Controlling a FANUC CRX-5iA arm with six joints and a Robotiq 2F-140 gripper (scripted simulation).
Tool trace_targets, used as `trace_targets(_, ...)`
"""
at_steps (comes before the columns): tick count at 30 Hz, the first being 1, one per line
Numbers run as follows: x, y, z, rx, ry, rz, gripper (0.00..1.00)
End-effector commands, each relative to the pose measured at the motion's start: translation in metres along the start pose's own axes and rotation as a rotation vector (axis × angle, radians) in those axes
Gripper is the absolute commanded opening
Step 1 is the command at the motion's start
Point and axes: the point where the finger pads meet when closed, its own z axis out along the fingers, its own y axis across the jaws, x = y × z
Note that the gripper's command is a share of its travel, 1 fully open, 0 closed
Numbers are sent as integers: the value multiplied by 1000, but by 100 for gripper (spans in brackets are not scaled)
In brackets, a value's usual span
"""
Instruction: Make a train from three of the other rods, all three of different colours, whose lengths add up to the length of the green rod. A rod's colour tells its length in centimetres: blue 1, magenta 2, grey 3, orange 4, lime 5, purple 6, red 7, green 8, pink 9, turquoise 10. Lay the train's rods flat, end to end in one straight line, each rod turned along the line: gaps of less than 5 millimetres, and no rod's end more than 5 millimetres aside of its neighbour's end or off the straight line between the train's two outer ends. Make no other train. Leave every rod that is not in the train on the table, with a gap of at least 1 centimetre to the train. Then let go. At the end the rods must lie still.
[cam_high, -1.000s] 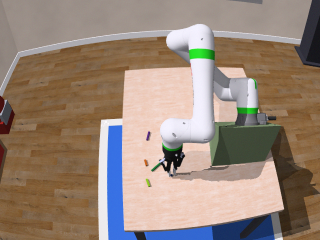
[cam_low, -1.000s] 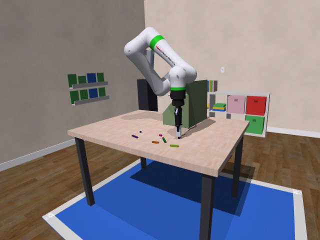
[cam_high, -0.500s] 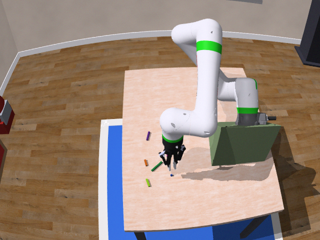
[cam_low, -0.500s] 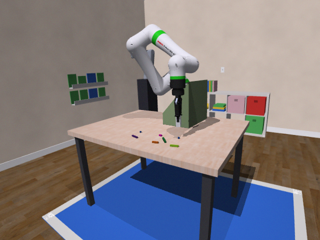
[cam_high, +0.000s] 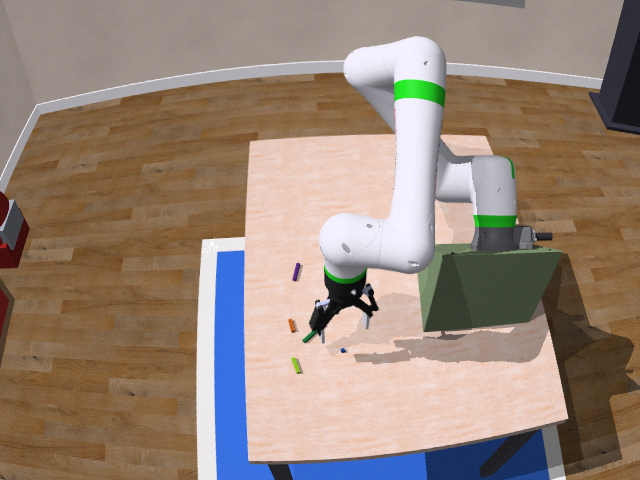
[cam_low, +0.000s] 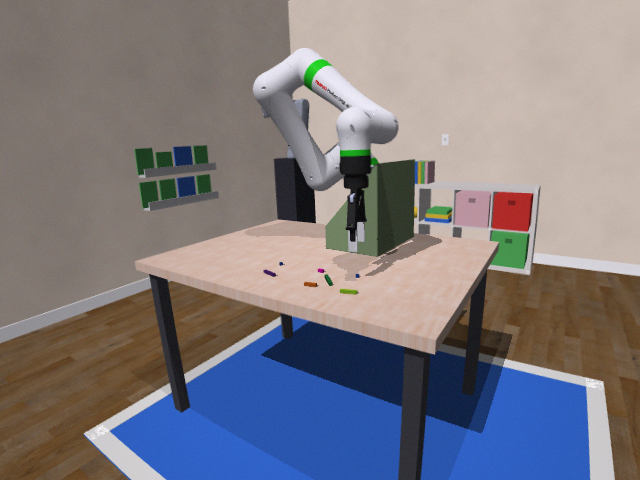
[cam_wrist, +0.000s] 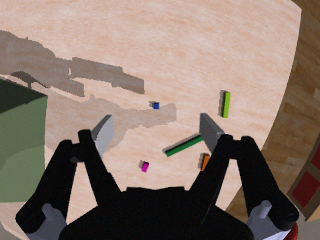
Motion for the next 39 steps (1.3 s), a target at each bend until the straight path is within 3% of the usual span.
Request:
trace_targets(1, 0, 0, 0, 0, 0, 0, 100)
trace_targets(19, -2, 0, 0, 0, 0, 64, 100)
trace_targets(39, -25, -2, 3, 0, 2, 685, 100)
